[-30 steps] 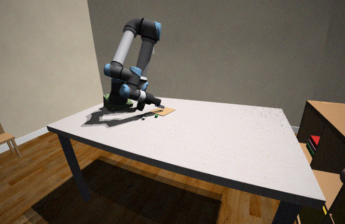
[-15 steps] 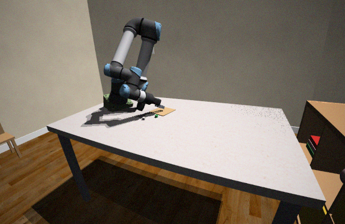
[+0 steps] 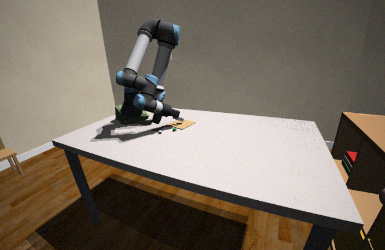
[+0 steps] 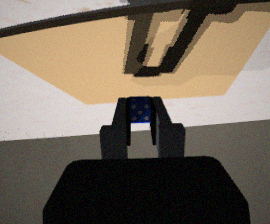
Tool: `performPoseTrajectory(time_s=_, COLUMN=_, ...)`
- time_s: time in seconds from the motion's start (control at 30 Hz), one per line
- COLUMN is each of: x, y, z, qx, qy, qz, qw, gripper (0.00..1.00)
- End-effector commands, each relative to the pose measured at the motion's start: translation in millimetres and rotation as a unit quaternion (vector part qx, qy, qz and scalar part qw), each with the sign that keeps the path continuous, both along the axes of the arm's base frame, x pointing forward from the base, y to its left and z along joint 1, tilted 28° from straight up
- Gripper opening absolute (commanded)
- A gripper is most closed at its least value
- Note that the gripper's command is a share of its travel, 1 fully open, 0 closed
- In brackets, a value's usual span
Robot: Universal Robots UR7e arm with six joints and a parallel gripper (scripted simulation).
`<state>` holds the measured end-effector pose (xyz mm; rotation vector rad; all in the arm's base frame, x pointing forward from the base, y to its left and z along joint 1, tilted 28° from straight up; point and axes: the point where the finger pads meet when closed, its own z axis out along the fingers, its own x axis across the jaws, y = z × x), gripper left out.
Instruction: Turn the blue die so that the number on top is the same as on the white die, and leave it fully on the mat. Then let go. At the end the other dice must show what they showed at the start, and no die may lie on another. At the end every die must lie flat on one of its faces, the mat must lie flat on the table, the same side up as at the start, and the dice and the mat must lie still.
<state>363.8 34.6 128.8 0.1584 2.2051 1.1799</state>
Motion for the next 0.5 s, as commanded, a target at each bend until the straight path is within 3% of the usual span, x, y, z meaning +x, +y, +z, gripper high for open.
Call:
performPoseTrajectory(time_s=0.0, x=0.3, y=1.2, z=-2.1, qx=0.003, qy=0.001, qz=0.001, qw=1.0, gripper=0.34)
performPoseTrajectory(time_s=0.47, x=3.7, y=-0.2, z=-9.2, qx=0.003, qy=0.001, qz=0.001, qw=1.0, gripper=0.34)
